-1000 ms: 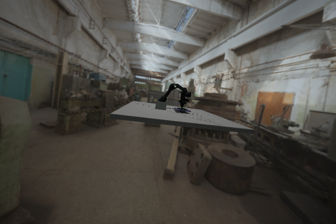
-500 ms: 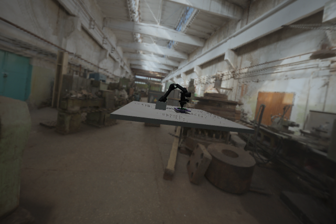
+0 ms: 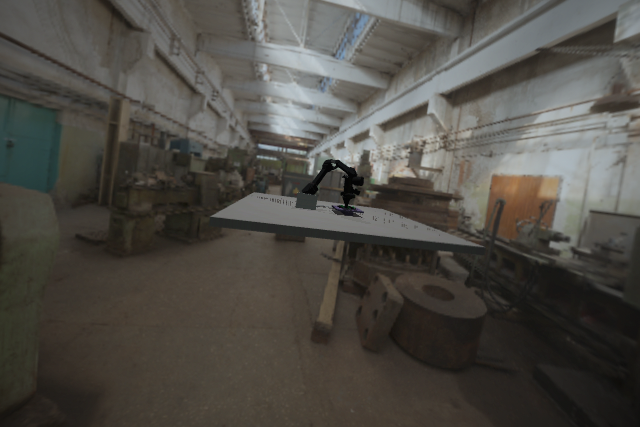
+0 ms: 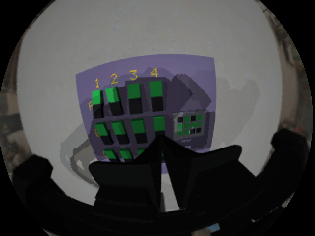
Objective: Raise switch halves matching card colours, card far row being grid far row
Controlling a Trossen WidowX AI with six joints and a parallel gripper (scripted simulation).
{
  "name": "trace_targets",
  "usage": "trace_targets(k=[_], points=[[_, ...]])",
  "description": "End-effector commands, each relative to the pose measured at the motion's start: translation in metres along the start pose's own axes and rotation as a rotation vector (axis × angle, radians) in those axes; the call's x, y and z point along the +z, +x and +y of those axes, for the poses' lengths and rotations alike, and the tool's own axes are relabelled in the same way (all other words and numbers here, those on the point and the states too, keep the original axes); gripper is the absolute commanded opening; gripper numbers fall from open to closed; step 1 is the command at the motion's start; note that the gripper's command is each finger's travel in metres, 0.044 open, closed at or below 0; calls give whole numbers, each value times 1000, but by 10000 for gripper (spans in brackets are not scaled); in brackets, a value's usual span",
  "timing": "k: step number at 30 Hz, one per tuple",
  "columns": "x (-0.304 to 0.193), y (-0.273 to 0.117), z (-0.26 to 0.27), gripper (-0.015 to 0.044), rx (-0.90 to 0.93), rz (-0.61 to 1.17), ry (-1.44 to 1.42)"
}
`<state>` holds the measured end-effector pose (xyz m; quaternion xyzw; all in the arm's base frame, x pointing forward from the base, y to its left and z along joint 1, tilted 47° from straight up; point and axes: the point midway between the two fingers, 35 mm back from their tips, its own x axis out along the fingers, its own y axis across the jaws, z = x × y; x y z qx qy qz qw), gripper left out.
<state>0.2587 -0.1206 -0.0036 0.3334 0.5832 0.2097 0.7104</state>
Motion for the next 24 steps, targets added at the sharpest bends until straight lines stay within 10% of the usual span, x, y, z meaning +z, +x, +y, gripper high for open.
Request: trace_targets(k=[1,24], points=[[0,1,0,0,2,-1,5],[-18,-53,24,0,2,36,7]])
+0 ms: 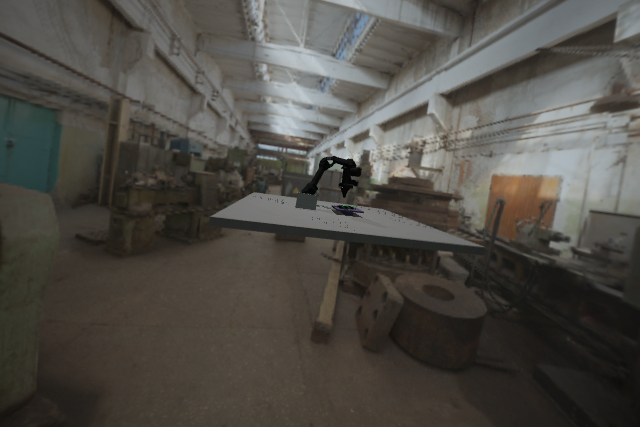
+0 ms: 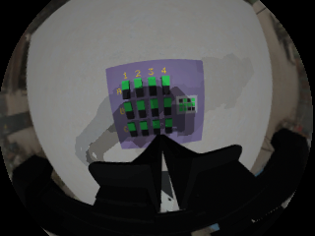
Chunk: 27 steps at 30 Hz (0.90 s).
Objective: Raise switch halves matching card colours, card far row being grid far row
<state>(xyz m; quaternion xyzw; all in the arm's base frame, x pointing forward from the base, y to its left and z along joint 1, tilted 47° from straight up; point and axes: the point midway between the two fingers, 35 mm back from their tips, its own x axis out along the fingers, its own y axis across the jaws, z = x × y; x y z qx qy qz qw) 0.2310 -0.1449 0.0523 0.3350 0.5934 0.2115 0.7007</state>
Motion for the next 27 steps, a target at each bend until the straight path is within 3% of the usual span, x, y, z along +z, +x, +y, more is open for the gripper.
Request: trace_targets(k=[1,27], points=[[-2,22,3,0,0,19,-4],[-2,57,4,0,2,27,-5]])
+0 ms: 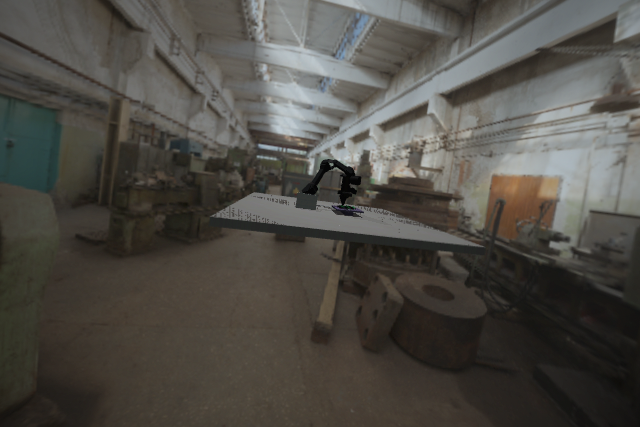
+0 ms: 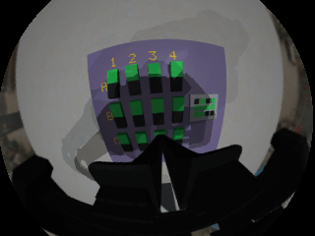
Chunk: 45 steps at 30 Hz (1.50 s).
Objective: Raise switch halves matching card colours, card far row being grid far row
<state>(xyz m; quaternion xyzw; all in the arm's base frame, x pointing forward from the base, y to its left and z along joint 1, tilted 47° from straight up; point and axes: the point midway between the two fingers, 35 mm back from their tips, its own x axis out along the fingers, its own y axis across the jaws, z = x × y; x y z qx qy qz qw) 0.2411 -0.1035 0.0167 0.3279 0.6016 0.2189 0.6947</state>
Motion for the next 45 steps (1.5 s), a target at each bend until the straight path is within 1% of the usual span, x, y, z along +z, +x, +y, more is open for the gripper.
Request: trace_targets(k=[1,45], points=[[0,2,0,0,3,0,6],[0,6,0,0,3,0,6]])
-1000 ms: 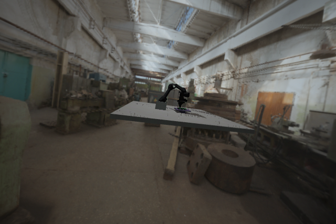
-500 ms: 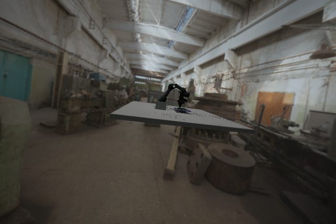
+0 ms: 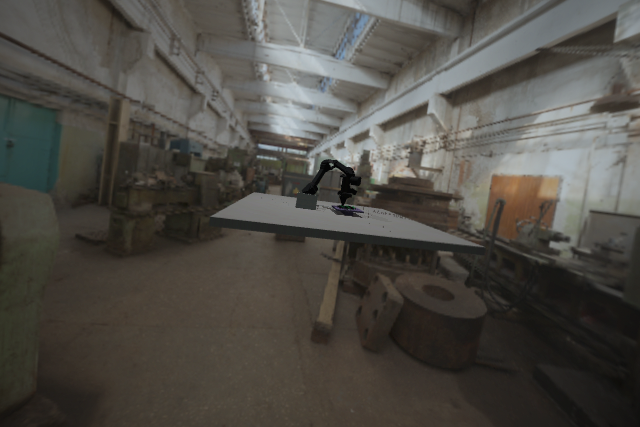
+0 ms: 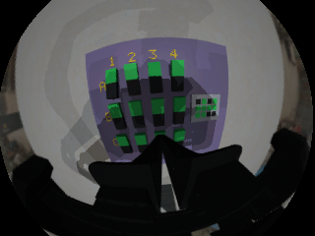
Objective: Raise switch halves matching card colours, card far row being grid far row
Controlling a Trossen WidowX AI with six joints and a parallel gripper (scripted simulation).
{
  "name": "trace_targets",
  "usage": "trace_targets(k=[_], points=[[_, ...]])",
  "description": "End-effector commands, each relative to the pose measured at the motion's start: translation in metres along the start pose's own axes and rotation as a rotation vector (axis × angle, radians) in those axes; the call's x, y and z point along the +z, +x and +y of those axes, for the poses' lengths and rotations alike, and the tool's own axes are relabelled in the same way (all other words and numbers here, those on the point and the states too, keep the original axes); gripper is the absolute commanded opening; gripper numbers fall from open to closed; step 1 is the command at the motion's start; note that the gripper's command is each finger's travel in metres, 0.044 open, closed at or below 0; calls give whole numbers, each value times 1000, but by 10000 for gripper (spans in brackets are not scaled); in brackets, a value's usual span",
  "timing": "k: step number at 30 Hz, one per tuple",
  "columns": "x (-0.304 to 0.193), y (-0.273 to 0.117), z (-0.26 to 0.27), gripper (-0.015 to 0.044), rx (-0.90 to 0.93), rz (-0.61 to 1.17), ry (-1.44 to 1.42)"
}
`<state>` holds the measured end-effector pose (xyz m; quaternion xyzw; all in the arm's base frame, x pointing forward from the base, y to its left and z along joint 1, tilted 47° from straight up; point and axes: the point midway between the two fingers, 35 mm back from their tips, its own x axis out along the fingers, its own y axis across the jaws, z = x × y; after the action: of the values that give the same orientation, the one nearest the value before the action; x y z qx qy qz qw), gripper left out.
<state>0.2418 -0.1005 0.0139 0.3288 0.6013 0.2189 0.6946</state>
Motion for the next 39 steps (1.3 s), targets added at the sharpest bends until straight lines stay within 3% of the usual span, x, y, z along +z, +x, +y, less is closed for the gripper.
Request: trace_targets(k=[1,18,25,35,39], points=[[0,2,0,0,2,1,5],[0,4,0,0,2,1,5],[-2,-62,0,0,-1,-24,6],[-3,-62,-25,0,-2,-24,6],[-1,-30,-25,0,-1,-1,5]])
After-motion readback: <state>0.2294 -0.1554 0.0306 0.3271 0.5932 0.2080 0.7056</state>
